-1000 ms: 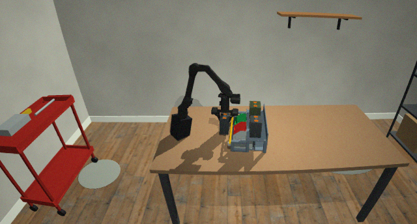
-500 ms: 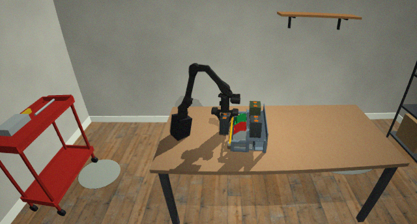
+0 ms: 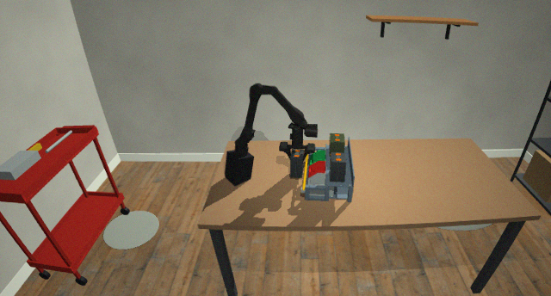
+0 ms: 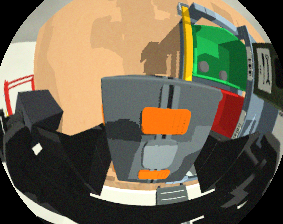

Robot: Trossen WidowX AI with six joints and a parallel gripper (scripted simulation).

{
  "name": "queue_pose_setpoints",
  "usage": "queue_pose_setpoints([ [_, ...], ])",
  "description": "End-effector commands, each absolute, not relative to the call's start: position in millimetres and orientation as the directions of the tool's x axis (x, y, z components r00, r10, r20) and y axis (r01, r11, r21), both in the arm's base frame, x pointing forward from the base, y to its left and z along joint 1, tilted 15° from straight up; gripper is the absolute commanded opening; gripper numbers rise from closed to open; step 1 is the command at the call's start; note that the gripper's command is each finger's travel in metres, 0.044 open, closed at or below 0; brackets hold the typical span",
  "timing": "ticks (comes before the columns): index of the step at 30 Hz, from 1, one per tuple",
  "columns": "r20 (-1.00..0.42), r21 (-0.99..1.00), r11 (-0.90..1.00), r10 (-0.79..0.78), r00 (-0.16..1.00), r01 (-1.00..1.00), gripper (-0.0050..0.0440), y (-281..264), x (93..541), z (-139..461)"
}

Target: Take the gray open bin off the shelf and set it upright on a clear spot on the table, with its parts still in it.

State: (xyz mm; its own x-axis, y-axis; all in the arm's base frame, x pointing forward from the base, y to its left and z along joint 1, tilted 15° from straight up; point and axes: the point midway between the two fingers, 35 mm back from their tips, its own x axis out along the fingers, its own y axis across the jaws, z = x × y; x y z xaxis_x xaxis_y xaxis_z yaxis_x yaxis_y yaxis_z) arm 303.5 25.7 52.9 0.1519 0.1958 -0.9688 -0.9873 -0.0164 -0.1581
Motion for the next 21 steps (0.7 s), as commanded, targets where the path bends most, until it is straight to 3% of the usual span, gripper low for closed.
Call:
queue_pose_setpoints([
  [1,-0.959,-0.214,-0.013,0.193,0.207,-0.977,0.0,24.6,312.0,68.6],
  [21,-0.961,-0.205,-0.014,0.193,0.198,-0.979,0.0,24.8,309.7,65.3],
])
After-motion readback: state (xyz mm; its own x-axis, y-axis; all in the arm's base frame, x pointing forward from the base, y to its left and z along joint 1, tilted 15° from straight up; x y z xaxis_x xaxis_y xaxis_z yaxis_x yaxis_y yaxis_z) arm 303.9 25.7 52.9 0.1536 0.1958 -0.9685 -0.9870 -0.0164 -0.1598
